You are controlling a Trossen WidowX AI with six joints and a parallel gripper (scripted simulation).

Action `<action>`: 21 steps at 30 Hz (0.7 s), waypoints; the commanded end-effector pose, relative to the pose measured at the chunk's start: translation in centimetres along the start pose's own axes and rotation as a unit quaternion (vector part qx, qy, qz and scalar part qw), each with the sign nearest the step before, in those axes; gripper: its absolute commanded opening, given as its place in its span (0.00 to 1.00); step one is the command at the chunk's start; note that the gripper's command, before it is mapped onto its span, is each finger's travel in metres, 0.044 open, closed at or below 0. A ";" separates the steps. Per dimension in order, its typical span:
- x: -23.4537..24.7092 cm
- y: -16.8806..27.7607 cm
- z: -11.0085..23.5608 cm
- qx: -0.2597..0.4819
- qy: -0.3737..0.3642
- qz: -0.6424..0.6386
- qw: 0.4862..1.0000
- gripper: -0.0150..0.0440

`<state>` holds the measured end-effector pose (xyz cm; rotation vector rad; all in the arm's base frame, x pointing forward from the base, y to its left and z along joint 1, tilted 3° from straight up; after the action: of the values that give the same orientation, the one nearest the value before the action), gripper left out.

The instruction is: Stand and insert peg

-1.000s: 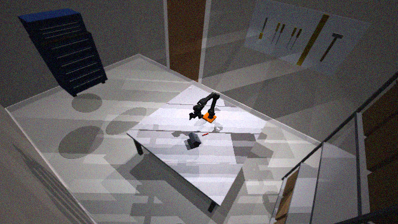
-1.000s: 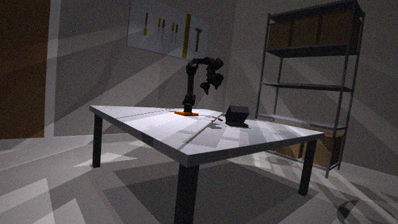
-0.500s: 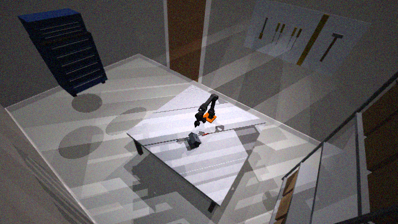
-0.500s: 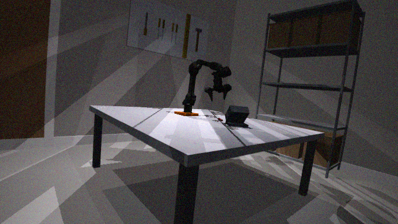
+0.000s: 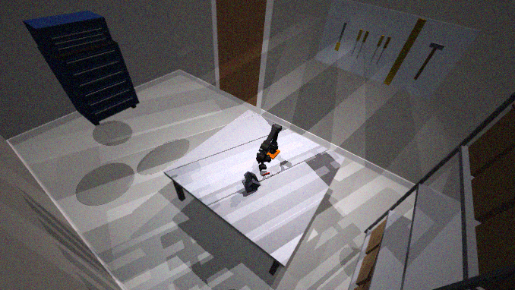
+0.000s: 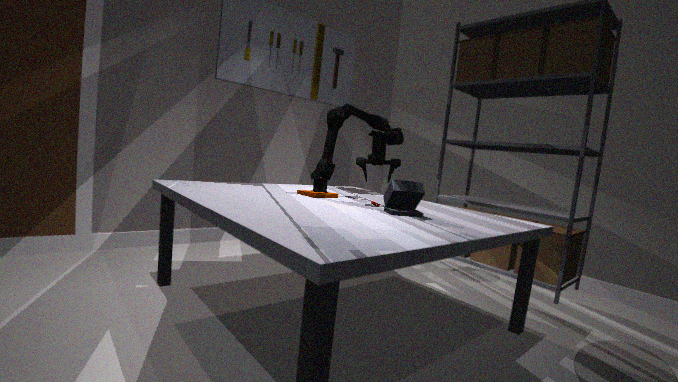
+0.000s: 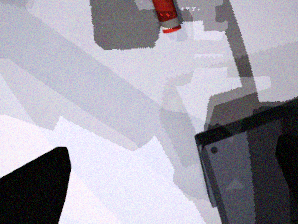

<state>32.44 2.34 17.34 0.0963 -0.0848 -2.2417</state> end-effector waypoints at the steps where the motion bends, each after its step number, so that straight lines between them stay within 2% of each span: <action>1: -0.9 -1.0 -0.9 -0.026 -0.002 0.055 0.998 1.00; 8: -2.3 -2.8 -2.4 -0.069 -0.007 0.147 0.987 1.00; 21: -2.4 -3.0 -3.7 -0.070 -0.007 0.149 0.986 1.00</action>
<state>32.07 5.93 14.00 -0.0075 0.0428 -1.9495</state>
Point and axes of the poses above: the point midway between the two fingers, 35 mm back from their tips, its own z axis back along the fingers, its own x axis across the jaws, y = z × x, the point moved 6 cm from there along z, back along the fingers, and after that the axes turned 13 degrees about z, right-handed, at the moved point
